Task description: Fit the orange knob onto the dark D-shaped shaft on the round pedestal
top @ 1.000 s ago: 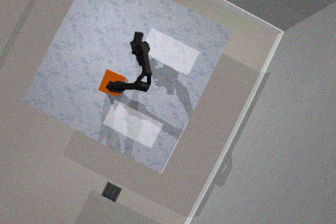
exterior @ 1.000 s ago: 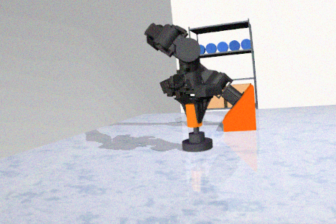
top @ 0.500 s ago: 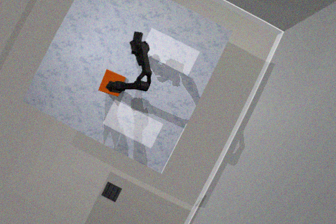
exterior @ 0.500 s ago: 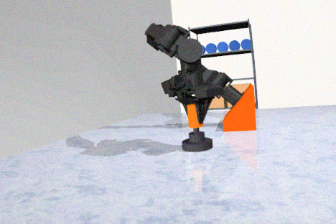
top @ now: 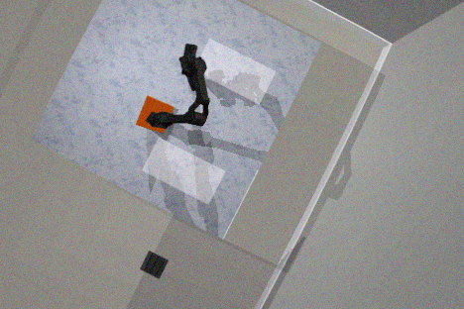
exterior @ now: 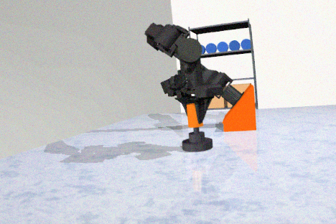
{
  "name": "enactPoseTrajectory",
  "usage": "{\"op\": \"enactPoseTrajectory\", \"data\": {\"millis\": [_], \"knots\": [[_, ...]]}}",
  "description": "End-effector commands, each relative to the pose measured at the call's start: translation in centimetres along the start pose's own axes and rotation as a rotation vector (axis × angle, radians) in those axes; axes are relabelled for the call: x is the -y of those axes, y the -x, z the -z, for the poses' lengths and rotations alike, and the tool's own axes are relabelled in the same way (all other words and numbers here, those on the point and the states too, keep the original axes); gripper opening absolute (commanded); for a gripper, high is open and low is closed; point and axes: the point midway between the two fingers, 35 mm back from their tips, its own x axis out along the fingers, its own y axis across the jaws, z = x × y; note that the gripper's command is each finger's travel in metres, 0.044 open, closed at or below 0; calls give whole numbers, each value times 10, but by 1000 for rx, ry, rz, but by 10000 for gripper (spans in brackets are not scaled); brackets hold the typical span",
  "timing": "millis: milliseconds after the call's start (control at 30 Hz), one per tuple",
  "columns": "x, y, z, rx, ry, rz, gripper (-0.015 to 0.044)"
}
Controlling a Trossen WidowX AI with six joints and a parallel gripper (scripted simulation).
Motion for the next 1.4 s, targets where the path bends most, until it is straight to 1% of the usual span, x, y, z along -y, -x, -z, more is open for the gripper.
{"op": "enactPoseTrajectory", "data": {"millis": [0,200,867,1233,1367], "knots": [[0,3,-2,6,-28,-4,0],[-2,2,-3,6,-212,-4,0],[0,-2,-2,6,-212,-4,0],[-2,3,-1,6,-212,-4,0],[-3,3,-1,5,-300,-4,0]]}}
